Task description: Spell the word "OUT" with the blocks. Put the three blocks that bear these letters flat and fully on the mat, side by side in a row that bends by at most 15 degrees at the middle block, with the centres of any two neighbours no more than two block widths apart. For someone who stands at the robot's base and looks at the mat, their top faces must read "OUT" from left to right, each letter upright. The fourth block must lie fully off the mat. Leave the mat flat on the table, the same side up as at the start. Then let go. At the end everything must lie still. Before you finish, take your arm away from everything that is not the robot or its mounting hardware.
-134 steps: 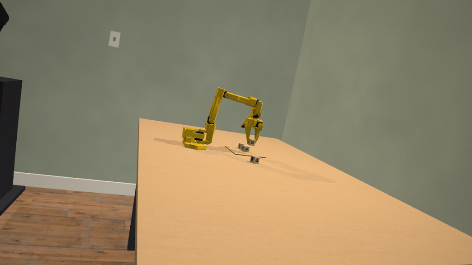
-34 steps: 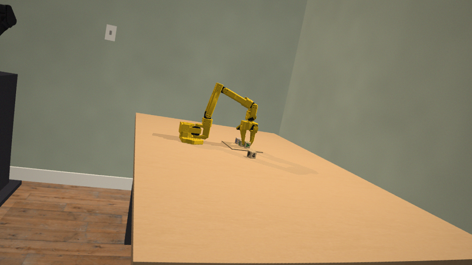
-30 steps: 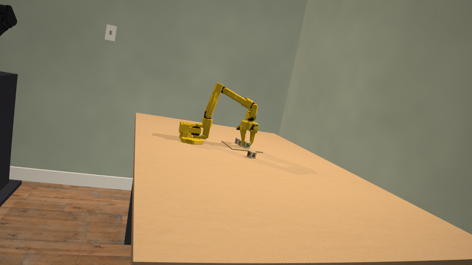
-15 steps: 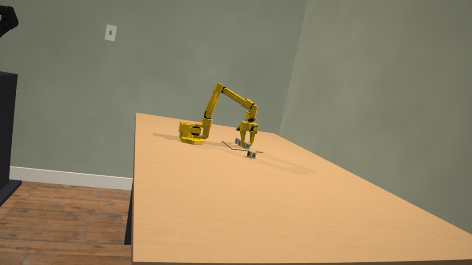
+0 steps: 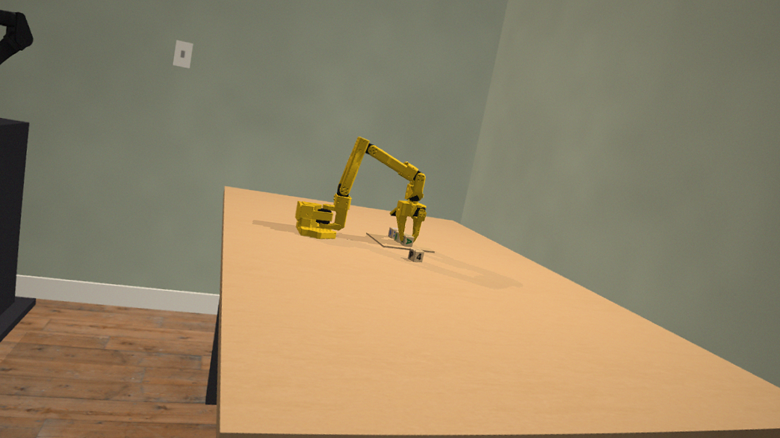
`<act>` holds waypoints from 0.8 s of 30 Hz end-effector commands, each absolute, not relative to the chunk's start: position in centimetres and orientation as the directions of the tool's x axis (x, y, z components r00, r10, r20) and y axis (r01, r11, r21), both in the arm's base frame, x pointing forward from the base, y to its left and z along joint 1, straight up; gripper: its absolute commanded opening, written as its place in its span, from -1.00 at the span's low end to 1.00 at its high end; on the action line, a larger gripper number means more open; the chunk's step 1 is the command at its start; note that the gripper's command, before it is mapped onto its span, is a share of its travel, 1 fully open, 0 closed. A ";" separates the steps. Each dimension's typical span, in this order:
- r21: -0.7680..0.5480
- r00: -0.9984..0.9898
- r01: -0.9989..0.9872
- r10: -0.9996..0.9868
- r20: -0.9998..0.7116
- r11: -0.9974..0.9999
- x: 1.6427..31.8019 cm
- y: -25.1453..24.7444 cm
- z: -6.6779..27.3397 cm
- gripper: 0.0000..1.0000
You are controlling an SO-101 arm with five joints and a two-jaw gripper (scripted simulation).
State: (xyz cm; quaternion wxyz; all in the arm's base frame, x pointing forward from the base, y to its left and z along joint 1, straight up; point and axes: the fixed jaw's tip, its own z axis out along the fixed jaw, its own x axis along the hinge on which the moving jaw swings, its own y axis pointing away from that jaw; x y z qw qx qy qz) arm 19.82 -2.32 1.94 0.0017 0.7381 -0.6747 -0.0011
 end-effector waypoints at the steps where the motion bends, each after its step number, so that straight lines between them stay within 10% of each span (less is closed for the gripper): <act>1: -0.068 0.086 -0.994 -0.996 0.014 -0.087 20.8 -2.5 3.1 -0.72; 24: -0.068 0.086 -0.994 -0.996 0.014 -0.087 20.8 -2.5 3.1 -0.38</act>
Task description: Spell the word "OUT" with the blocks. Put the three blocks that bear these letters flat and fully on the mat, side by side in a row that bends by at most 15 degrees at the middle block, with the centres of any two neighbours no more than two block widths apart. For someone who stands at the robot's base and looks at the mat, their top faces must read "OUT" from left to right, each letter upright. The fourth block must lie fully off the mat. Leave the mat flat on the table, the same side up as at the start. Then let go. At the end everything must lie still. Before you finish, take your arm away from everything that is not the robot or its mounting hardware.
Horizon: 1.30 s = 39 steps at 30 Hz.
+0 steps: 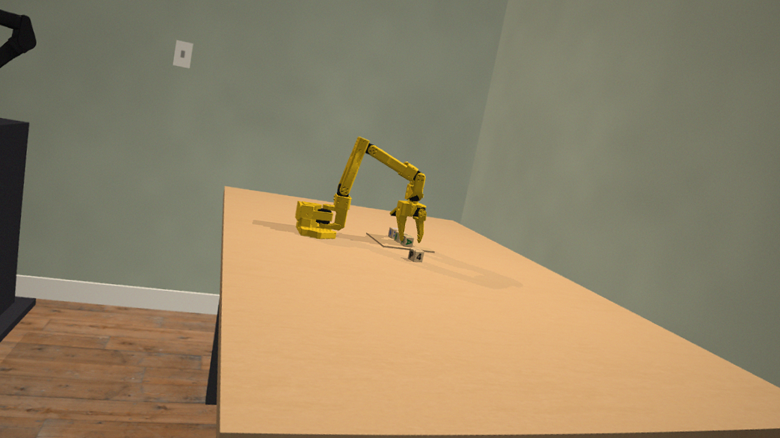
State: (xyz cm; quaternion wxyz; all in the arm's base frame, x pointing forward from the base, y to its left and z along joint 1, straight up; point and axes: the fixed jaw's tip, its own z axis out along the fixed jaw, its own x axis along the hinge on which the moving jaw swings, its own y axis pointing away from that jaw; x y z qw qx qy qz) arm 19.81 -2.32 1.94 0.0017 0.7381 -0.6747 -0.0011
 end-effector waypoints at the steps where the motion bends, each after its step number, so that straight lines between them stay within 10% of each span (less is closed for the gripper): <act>1: -0.068 0.086 -0.994 -0.996 0.014 -0.087 20.8 -2.5 3.1 -0.37; 39: -0.068 0.086 -0.994 -0.996 0.014 -0.087 20.3 -2.4 9.0 -0.34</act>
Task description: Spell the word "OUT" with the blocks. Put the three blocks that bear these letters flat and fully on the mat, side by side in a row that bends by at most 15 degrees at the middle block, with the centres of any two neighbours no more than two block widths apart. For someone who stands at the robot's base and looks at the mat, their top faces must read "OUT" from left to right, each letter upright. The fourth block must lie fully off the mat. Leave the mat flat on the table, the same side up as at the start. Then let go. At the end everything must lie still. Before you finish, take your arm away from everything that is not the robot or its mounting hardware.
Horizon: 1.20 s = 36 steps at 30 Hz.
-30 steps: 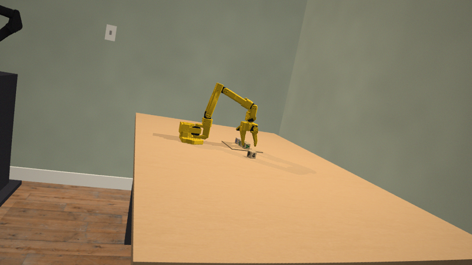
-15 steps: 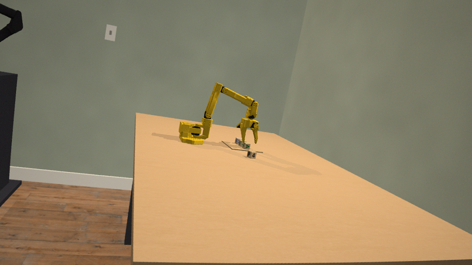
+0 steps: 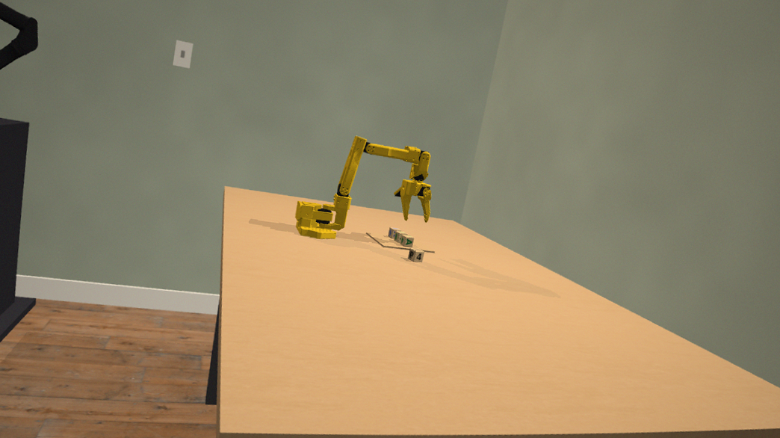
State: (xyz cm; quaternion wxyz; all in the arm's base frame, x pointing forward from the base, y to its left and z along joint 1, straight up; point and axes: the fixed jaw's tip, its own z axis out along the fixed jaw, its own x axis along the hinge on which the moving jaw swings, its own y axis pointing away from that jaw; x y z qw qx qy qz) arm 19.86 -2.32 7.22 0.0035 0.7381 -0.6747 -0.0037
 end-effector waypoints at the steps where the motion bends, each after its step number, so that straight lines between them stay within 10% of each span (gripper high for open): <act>1: -0.068 0.086 -0.994 -0.996 0.014 -0.087 20.3 -2.4 9.0 -0.34; 36: -0.086 0.006 -0.996 -1.000 0.010 -0.007 20.0 -2.3 9.5 -0.34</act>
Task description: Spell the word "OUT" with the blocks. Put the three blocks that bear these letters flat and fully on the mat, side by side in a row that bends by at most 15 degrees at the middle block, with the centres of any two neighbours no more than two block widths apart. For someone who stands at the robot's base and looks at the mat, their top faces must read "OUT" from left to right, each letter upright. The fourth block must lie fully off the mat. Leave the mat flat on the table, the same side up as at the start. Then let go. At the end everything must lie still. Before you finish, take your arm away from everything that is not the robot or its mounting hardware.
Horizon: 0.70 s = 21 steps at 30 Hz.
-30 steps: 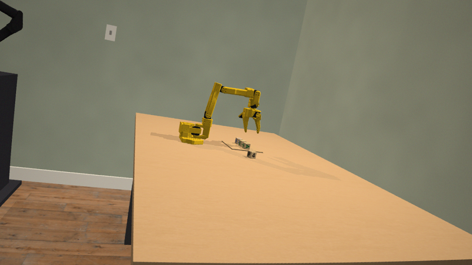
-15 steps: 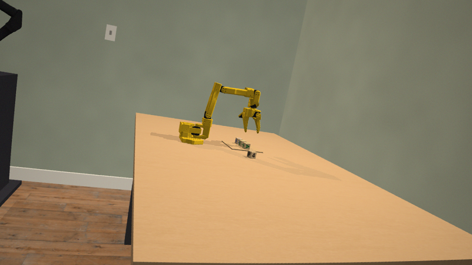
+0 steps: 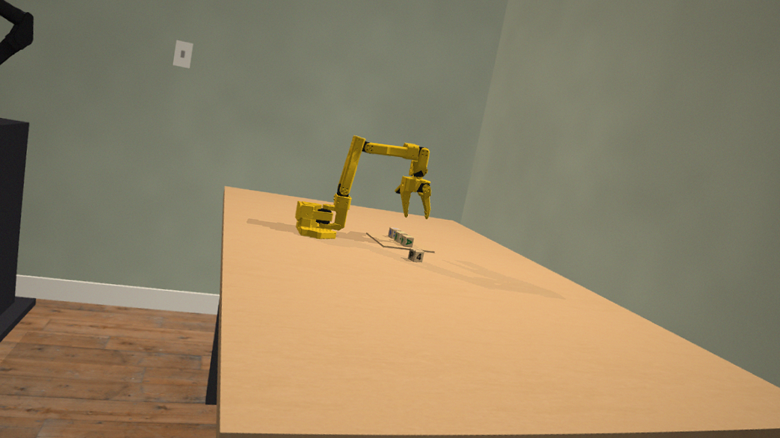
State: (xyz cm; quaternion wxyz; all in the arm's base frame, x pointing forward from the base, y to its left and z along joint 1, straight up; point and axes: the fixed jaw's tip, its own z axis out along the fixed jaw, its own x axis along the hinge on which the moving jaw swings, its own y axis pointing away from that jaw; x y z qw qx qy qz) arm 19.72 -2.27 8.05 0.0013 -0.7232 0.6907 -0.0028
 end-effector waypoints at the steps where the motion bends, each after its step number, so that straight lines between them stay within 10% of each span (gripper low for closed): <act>1: -0.090 -0.010 -0.996 -1.000 0.009 0.009 20.0 -2.3 9.6 -0.34; 21: -0.178 -0.454 -0.870 -0.888 -0.072 0.459 18.0 -1.4 11.5 -0.34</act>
